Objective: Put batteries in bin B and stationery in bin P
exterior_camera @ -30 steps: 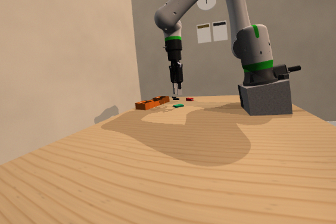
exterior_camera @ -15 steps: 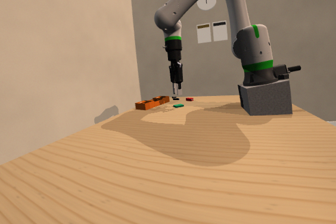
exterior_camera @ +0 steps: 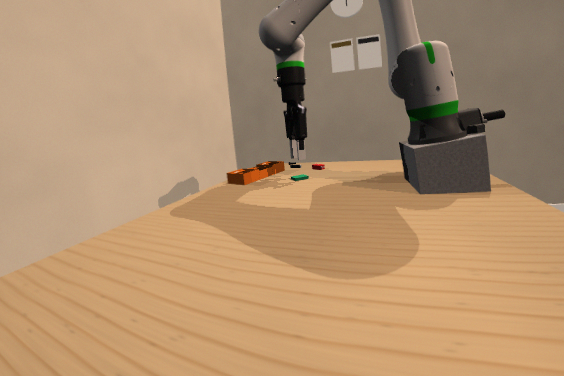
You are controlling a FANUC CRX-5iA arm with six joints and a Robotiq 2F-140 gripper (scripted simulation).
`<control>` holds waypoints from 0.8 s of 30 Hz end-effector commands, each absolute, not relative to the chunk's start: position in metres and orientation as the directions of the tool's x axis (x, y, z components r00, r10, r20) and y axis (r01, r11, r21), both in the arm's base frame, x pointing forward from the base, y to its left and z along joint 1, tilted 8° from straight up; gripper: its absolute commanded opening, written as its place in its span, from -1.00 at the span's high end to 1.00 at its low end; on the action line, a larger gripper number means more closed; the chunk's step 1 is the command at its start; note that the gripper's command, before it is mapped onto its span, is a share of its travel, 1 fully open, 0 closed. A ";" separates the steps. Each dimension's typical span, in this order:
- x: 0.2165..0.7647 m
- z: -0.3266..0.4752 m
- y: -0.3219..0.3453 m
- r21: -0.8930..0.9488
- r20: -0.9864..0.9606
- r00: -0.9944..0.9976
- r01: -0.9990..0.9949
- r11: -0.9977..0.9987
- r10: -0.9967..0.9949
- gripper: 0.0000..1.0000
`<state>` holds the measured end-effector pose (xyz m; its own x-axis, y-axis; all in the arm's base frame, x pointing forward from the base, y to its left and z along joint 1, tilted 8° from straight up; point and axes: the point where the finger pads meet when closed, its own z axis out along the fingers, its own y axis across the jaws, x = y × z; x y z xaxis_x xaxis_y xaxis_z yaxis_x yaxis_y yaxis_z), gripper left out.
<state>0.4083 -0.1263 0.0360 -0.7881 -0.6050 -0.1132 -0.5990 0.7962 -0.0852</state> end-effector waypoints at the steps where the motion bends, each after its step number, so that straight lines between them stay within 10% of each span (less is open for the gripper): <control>1: 0.410 0.025 -0.126 -0.086 -0.114 -0.788 -0.599 0.796 -0.605 0.20; 24: 0.418 -0.025 -0.126 -0.086 -0.114 -0.788 -0.599 0.796 -0.605 0.20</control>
<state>0.4170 -0.1263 -0.0220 -0.7881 -0.6050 -0.1133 -0.5990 0.7962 -0.0852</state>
